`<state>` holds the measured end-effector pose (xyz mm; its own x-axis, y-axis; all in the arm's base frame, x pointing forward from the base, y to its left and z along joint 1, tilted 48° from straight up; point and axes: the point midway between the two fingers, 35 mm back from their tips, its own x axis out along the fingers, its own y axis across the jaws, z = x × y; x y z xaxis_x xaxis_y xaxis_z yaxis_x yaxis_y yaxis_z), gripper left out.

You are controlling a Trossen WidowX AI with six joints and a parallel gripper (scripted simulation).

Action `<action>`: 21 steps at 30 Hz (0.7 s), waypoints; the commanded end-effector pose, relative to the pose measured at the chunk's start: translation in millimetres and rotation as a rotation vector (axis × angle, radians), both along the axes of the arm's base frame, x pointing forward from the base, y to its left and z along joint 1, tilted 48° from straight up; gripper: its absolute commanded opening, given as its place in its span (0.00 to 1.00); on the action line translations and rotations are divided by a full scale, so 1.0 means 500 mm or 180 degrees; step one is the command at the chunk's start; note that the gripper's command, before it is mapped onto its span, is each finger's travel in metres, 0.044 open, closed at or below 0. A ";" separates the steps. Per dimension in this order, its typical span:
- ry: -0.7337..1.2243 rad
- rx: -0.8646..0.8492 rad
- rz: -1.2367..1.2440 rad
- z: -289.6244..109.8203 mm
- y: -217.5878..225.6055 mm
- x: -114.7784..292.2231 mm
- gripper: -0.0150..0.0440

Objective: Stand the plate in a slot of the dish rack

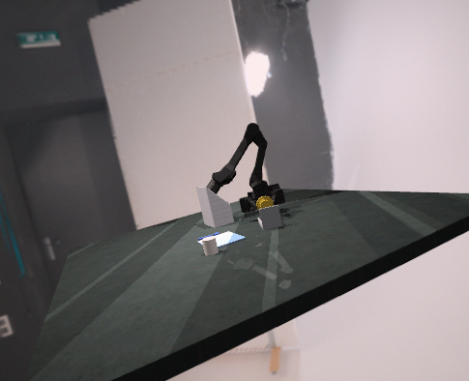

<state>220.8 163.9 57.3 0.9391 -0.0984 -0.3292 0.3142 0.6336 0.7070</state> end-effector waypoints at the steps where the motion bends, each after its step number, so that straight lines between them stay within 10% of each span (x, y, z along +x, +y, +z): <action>1: 0.0011 -0.0024 0.0007 -0.005 -0.002 0.005 0.25; 21: 0.0015 0.0012 0.0030 -0.031 0.020 0.019 0.25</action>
